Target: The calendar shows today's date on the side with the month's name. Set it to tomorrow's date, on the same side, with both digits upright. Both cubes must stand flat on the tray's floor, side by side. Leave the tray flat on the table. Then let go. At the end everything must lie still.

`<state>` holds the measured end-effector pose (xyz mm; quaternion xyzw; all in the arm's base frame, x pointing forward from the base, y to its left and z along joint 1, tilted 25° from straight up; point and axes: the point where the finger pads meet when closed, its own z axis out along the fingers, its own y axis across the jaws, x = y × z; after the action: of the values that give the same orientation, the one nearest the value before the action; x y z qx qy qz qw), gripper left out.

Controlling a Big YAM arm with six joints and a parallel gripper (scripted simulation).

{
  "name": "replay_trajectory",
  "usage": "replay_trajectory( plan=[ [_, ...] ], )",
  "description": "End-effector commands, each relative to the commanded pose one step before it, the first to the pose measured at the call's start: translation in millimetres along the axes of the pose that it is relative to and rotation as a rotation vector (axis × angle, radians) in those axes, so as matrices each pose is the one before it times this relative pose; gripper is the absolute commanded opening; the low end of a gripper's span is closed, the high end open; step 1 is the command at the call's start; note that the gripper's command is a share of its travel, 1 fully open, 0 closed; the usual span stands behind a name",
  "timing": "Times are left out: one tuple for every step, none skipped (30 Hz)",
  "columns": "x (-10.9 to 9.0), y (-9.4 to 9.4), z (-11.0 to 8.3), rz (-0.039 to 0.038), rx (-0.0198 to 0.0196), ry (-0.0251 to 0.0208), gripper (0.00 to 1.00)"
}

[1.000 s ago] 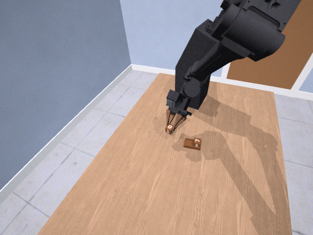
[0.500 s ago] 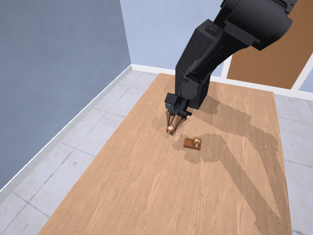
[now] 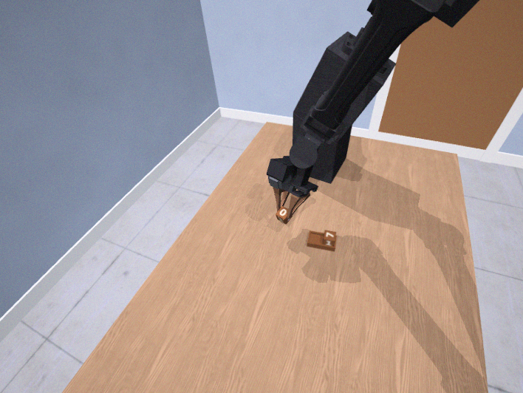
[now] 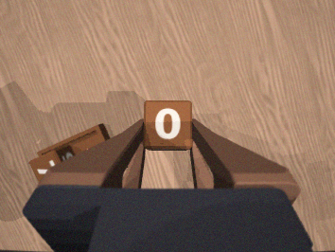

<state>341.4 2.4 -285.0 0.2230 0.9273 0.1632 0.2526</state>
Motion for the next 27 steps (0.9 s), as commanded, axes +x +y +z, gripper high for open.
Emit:
replay_trajectory(
  plan=[
    [-16.67,-0.29,-1.14,-0.0059,-0.00072,-0.01686,0.26],
    [-0.01,-0.2,0.52,-0.00061,0.00073,0.00949,0.26],
    [-0.04,-0.24,0.62,-0.00073,0.00085,0.01259,0.26],
    [-0.08,-0.26,0.66,-0.00079,0.00088,0.01548,0.26],
    [-0.14,-0.25,0.63,-0.00076,0.00078,0.018,0.26],
    [-0.22,-0.21,0.51,-0.00065,0.00057,0.01999,0.26],
    [-0.29,-0.14,0.33,-0.00046,0.00025,0.02135,0.26],
    [-0.36,-0.06,0.1,-0.00023,-0.00012,0.02199,0.26],
    [-0.41,0.04,-0.15,0.00001,-0.00052,0.02191,0.26],
    [-0.43,0.13,-0.39,0.00024,-0.00087,0.0211,0.26],
    [-0.43,0.2,-0.58,0.00043,-0.00115,0.01962,0.26],
    [-0.4,0.25,-0.7,0.00055,-0.0013,0.01755,0.26],
    [-0.35,0.26,-0.73,0.00059,-0.00132,0.01501,0.26],
    [0.0,0.0,0.0,0.0,0.0,0.0,0.26],
    [0.0,0.0,0.0,0.0,0.0,0.0,0.26],
    [0.69,0.1,-1.02,0.00118,-0.00075,0.01371,0.26],
    [-0.66,0.28,-0.42,0.00018,-0.00121,0.00839,0.26],
    [0.97,-0.02,-0.77,0.00106,-0.00021,0.00795,0.26],
    [5.83,-2.02,0.85,0.00469,0.00272,0.01461,0.26],
    [5.32,-2.01,1.22,0.00424,0.00273,0.01167,0.26],
    [1.24,-0.77,0.33,0.00104,0.00224,0.00232,0.26],
    [-0.51,0.1,0.01,-0.00037,-0.00002,-0.00069,0.26],
    [-3.19,0.93,0.1,-0.00235,-0.00187,-0.00386,0.26],
    [-4.41,1.33,0.18,-0.00333,-0.0029,-0.00345,0.26],
    [-3.49,1.42,-0.99,-0.00306,-0.00179,0.0004,0.26],
    [-2.65,0.89,-0.52,-0.00244,-0.00072,0.00543,0.26],
    [-0.1,-0.28,0.61,-0.00038,0.00078,0.01395,0.26]
  ],
)
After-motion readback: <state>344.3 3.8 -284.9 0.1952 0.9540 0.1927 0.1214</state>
